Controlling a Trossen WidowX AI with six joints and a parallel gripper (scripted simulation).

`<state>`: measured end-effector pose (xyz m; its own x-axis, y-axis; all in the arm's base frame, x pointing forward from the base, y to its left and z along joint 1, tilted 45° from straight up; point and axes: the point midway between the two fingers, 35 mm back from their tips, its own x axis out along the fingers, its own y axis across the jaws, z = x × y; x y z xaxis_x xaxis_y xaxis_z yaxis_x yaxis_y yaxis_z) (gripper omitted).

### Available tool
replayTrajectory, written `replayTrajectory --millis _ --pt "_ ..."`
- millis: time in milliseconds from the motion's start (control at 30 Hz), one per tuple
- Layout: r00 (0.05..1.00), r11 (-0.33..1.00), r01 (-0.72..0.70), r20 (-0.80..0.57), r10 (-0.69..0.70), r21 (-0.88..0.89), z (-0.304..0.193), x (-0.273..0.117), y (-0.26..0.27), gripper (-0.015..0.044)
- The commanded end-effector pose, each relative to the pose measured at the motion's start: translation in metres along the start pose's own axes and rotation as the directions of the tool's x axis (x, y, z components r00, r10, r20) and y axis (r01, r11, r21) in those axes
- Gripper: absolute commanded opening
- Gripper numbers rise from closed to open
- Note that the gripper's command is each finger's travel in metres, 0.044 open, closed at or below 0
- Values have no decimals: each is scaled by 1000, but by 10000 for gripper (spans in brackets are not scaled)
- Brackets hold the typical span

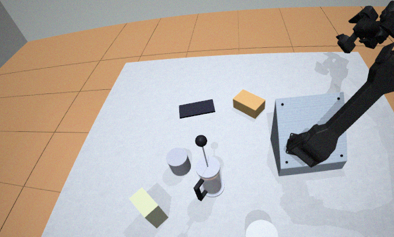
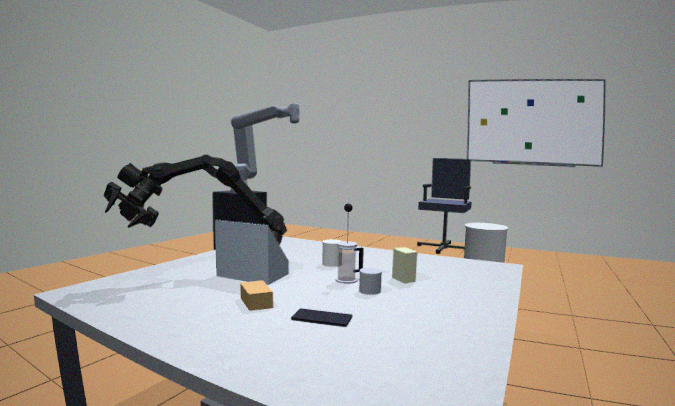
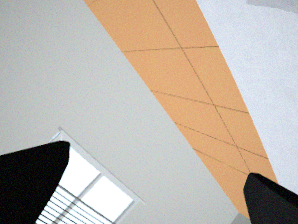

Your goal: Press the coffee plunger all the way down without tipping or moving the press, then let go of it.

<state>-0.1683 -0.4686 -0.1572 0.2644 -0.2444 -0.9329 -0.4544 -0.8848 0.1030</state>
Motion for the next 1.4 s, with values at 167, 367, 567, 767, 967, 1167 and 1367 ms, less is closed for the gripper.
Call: replayTrajectory --millis 167,367,567,767,967,1167,1367 --pt "994 961 52 -76 -75 -272 -59 -14 -19 440" --pt "963 755 47 -171 -208 -654 -147 -42 -64 440" --pt "904 439 -67 -241 -354 -896 -222 -75 -125 440" --pt "828 137 -244 -280 -485 -960 -274 -108 -185 440" --pt "736 -125 -455 -293 -611 -881 -312 -146 -250 440" --pt "622 -301 -672 -295 -726 -676 -338 -187 -317 440" --pt "494 -375 -844 -281 -823 -383 -350 -232 -382 440"
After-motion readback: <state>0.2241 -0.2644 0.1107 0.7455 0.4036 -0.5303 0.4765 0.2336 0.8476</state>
